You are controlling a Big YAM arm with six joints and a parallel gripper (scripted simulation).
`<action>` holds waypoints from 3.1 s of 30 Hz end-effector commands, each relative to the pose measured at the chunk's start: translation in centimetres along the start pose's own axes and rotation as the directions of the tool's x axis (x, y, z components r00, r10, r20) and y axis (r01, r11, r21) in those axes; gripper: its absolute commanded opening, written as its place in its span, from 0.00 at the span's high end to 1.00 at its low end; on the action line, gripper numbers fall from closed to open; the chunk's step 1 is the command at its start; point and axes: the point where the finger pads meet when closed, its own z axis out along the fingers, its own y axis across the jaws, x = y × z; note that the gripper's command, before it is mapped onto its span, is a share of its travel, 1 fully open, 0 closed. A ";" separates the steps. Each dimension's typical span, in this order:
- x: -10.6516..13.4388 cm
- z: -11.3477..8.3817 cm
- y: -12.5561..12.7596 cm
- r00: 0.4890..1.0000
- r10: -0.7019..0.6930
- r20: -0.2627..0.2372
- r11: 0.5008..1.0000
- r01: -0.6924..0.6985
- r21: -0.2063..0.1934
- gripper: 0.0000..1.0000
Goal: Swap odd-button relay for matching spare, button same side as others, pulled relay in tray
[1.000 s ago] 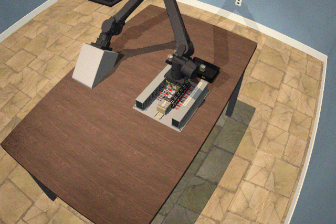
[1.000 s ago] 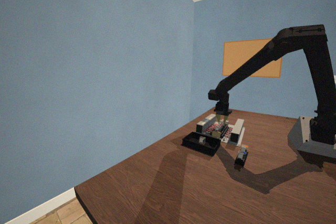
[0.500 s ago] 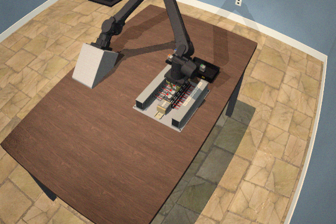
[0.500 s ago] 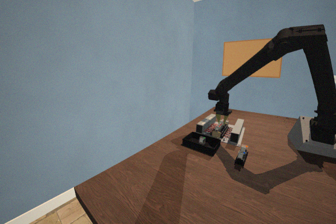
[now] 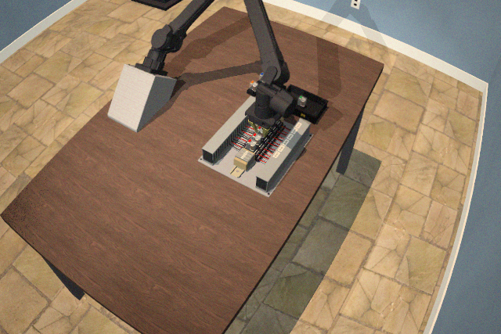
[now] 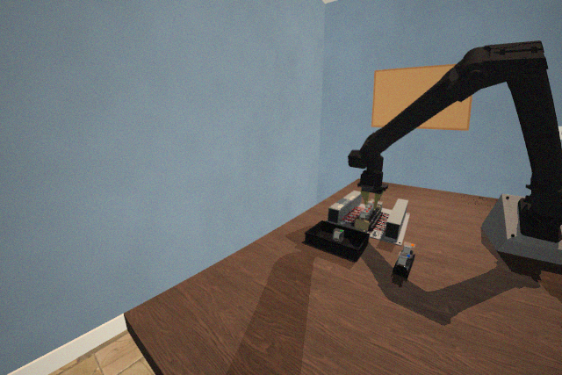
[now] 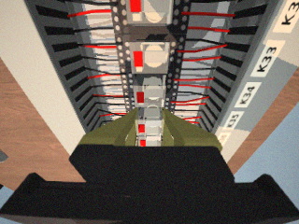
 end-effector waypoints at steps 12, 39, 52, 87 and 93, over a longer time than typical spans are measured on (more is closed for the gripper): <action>-0.1 -1.7 -1.4 1.000 -0.012 -0.001 0.999 0.012 0.039 1.00; -0.1 -1.6 -1.4 1.000 -0.012 -0.001 0.999 0.012 0.038 1.00; -0.1 -0.9 -1.3 1.000 -0.012 0.000 0.999 0.012 0.033 1.00; -0.4 -0.3 -0.9 1.000 -0.016 0.000 1.000 0.016 0.024 1.00; -0.4 -0.3 -1.0 1.000 -0.016 0.000 1.000 0.016 0.024 1.00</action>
